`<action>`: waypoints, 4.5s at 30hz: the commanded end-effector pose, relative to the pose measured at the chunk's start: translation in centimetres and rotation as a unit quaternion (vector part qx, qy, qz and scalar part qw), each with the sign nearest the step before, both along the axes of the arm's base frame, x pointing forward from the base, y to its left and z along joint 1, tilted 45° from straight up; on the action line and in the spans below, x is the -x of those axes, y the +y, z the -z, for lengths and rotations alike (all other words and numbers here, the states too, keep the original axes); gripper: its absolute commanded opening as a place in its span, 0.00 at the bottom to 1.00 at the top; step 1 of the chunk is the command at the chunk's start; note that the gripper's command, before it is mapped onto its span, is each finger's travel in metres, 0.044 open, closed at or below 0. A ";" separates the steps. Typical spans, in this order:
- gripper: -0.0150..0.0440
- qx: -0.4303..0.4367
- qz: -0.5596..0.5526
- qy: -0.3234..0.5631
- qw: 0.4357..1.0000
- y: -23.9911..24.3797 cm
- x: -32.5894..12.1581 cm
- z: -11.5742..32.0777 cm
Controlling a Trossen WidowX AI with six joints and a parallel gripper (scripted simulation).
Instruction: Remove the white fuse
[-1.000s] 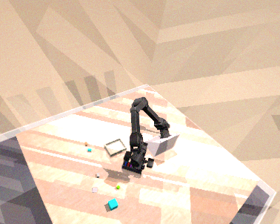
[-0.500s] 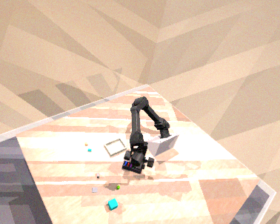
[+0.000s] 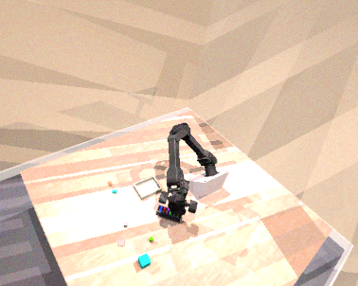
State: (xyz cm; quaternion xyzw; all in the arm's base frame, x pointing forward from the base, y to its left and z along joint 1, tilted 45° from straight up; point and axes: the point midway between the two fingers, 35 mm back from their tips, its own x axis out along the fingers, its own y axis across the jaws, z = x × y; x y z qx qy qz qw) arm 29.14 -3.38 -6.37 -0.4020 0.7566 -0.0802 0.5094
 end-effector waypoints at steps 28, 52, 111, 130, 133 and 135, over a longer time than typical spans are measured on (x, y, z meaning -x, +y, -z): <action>0.25 -0.002 0.000 -0.004 1.000 2.1 -0.6 -2.1; 0.25 -0.013 -0.004 -0.007 1.000 -5.2 -2.6 -9.5; 0.70 0.004 0.002 -0.006 1.000 -16.4 0.0 -15.4; 0.81 0.001 0.000 0.001 1.000 -13.9 -0.4 -17.6; 0.81 0.001 0.000 0.001 1.000 -13.9 -0.4 -17.6; 0.81 0.001 0.000 0.001 1.000 -13.9 -0.4 -17.6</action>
